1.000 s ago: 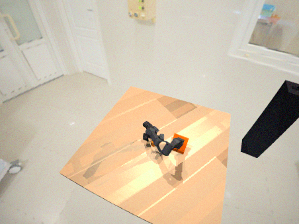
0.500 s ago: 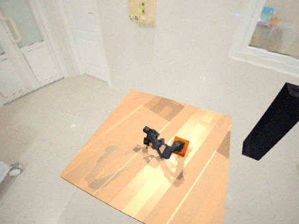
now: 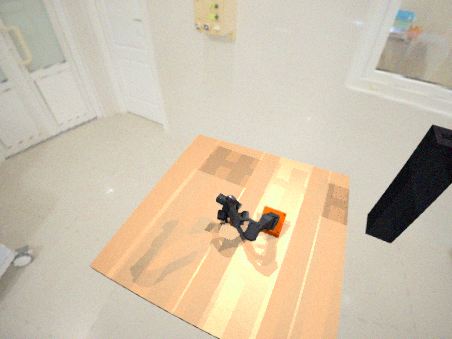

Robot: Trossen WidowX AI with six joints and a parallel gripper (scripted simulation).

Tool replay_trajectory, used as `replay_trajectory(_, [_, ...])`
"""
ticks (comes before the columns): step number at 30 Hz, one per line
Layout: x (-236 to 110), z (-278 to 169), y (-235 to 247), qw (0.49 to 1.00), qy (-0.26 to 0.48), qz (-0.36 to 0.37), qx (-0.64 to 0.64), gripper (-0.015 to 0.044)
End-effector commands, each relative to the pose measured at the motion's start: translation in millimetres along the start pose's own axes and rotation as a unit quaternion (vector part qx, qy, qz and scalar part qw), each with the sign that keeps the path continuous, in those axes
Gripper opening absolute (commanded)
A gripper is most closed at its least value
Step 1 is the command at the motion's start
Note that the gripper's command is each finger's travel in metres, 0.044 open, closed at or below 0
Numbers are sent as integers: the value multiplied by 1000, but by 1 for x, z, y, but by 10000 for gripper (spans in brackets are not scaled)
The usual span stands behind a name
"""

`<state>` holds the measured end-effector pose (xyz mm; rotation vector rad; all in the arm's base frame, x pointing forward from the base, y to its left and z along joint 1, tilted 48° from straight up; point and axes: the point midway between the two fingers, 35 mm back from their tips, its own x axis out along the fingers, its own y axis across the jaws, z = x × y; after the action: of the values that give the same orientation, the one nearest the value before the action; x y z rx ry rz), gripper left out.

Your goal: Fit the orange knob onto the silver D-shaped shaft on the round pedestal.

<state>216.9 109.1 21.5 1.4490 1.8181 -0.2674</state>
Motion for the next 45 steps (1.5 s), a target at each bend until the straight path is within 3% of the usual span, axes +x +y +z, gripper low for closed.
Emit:
replay_trajectory(1, [1,-1,0,1000,2,1,2,230])
replay_trajectory(3, [1,-1,0,1000,2,1,2,177])
replay_trajectory(9, [1,-1,0,1000,2,1,2,138])
replay_trajectory(15, [-12,10,3,999,-18,18,-22,0])
replay_trajectory(40, [-136,1,-1,1000,-2,-1,2,0])
replay_trajectory(45, [-139,0,-1,1000,0,0,3,0])
